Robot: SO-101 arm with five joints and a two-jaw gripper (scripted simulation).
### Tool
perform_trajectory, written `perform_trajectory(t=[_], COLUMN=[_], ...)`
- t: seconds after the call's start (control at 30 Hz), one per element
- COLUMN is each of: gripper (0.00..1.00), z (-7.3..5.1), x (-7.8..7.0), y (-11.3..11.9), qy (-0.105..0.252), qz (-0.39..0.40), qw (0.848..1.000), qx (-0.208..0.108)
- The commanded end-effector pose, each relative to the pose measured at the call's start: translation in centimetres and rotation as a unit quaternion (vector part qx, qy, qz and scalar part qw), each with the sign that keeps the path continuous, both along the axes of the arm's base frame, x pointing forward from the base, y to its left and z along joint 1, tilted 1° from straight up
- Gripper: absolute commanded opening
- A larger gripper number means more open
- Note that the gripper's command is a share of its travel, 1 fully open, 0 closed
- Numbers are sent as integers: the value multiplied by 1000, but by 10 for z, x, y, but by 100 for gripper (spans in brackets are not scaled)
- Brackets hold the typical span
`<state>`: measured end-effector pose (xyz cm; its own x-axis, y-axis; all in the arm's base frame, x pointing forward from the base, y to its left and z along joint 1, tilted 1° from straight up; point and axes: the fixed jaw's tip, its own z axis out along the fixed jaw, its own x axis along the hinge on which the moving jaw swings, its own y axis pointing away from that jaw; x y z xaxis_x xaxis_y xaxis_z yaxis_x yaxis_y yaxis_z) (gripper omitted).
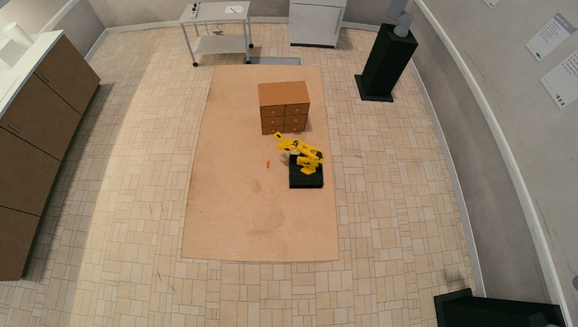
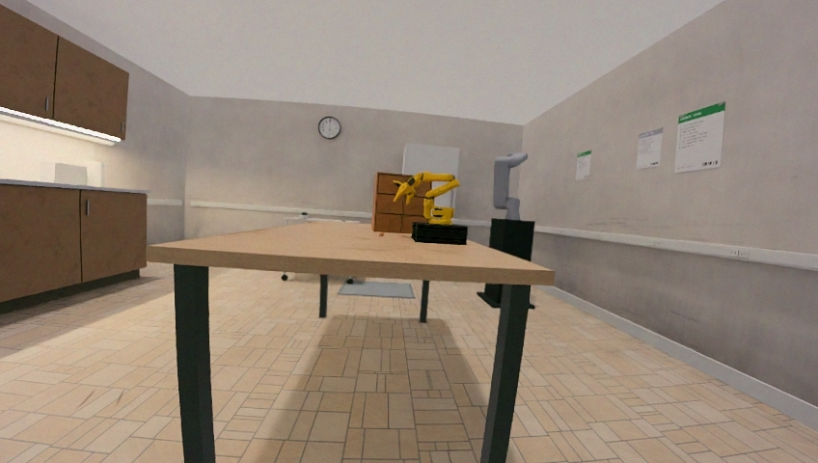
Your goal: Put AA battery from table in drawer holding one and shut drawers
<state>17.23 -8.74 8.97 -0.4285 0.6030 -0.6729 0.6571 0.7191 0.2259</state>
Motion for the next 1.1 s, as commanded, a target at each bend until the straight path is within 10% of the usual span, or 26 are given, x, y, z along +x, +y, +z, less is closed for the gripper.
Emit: perform_trajectory(t=[0.0,1.07], gripper=[50,50], z=[-7,-29], x=[-16,-126], y=[-14,-54], qy=[28,165], qz=[-33,-245], qw=[999,955], qx=[-6,27])
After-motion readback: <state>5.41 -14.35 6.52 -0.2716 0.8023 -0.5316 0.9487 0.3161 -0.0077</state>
